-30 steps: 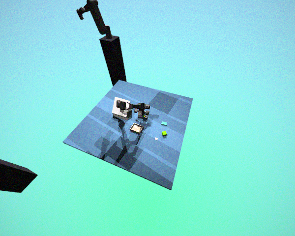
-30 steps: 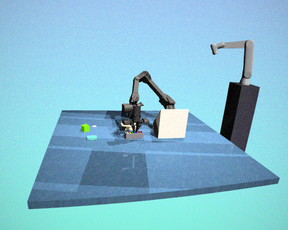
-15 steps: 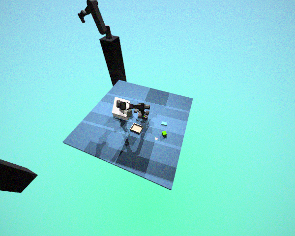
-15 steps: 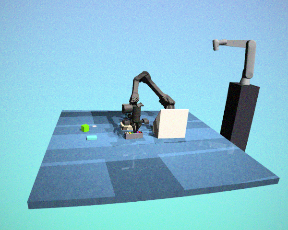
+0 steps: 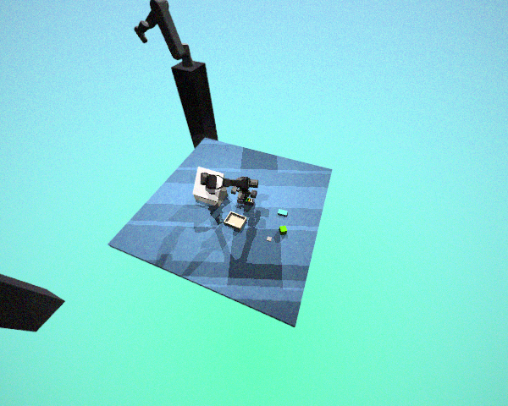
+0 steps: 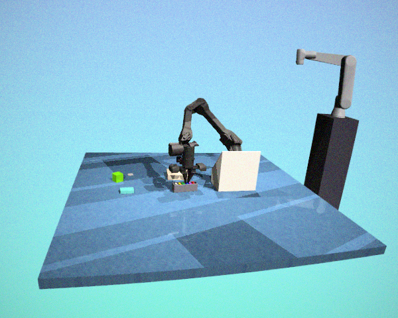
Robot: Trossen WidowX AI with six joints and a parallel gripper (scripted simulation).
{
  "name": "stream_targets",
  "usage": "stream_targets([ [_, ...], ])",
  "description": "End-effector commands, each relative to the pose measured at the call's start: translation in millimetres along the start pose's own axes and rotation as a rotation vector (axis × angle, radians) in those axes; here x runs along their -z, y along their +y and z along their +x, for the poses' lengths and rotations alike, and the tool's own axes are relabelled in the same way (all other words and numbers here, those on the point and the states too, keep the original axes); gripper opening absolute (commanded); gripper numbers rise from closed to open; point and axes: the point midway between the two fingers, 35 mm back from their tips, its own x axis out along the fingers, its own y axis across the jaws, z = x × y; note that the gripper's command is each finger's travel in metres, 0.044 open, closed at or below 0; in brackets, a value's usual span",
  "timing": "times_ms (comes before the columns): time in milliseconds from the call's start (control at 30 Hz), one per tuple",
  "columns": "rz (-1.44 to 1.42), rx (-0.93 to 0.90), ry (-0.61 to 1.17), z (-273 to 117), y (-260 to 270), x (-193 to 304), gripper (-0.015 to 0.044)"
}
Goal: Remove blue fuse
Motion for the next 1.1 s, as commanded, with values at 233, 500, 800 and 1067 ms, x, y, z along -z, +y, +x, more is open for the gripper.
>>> stream_targets([
  [233,0.003,-0.002,0.002,-6.3,0.7,0.7,0.0],
  [500,0.003,-0.003,0.002,-10.2,0.9,0.8,0.0],
  [800,0.002,-0.003,0.002,-14.6,0.9,0.8,0.0],
  [1067,0.001,-0.003,0.002,-18.5,0.9,0.8,0.0],
])
